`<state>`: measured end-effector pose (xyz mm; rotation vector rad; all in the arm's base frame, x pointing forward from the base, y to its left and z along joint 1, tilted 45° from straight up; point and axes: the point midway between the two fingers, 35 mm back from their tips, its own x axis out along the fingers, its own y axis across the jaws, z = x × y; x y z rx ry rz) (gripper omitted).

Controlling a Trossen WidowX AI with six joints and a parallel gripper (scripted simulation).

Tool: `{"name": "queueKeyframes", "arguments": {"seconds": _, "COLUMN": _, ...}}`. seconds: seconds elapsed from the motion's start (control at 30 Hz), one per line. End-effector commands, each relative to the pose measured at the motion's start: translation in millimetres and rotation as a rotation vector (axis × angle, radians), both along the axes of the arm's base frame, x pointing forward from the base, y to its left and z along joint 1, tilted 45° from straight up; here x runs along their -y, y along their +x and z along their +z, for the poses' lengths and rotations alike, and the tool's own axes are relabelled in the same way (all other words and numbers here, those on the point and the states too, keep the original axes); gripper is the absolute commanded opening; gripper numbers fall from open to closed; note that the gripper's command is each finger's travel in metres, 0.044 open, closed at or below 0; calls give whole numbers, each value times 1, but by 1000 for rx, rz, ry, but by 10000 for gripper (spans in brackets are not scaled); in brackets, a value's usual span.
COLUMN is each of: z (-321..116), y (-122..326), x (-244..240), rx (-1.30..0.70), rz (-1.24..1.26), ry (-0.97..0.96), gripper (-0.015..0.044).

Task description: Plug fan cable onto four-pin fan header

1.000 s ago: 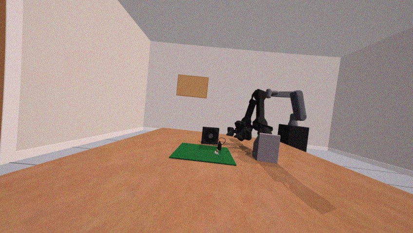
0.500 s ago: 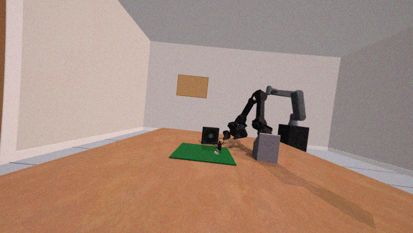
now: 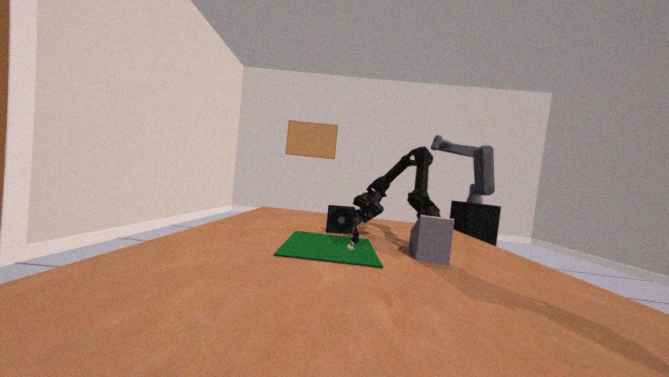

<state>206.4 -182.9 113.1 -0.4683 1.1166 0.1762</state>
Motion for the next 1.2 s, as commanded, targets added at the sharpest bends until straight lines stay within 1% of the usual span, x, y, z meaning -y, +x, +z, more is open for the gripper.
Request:
{"name": "queueKeyframes", "arguments": {"seconds": 0.0, "z": 13, "y": 26, "x": -10, "rx": -24, "rz": -17, "ry": -70, "gripper": 440}}
{"name": "queueKeyframes", "arguments": {"seconds": 0.17, "z": 25, "y": 62, "x": -35, "rx": -33, "rz": 14, "ry": -157, "gripper": 440}}
{"name": "queueKeyframes", "arguments": {"seconds": 0.27, "z": 33, "y": 78, "x": -50, "rx": -60, "rz": 85, "ry": -219, "gripper": 440}}
{"name": "queueKeyframes", "arguments": {"seconds": 0.5, "z": 43, "y": 102, "x": -77, "rx": -175, "rz": 221, "ry": -395, "gripper": 440}}
{"name": "queueKeyframes", "arguments": {"seconds": 0.6, "z": 45, "y": 109, "x": -87, "rx": -132, "rz": 263, "ry": -400, "gripper": 440}}
{"name": "queueKeyframes", "arguments": {"seconds": 0.7, "z": 33, "y": 113, "x": -117, "rx": -156, "rz": 377, "ry": -417, "gripper": 440}}
{"name": "queueKeyframes", "arguments": {"seconds": 0.83, "z": 15, "y": 102, "x": -137, "rx": -297, "rz": 460, "ry": -445, "gripper": 440}}
{"name": "queueKeyframes", "arguments": {"seconds": 0.9, "z": 2, "y": 92, "x": -154, "rx": -400, "rz": 535, "ry": -481, "gripper": 440}}
{"name": "queueKeyframes", "arguments": {"seconds": 1.03, "z": -16, "y": 66, "x": -182, "rx": -649, "rz": 711, "ry": -614, "gripper": 440}}
{"name": "queueKeyframes", "arguments": {"seconds": 1.17, "z": -19, "y": 45, "x": -199, "rx": -876, "rz": 875, "ry": -794, "gripper": 440}}
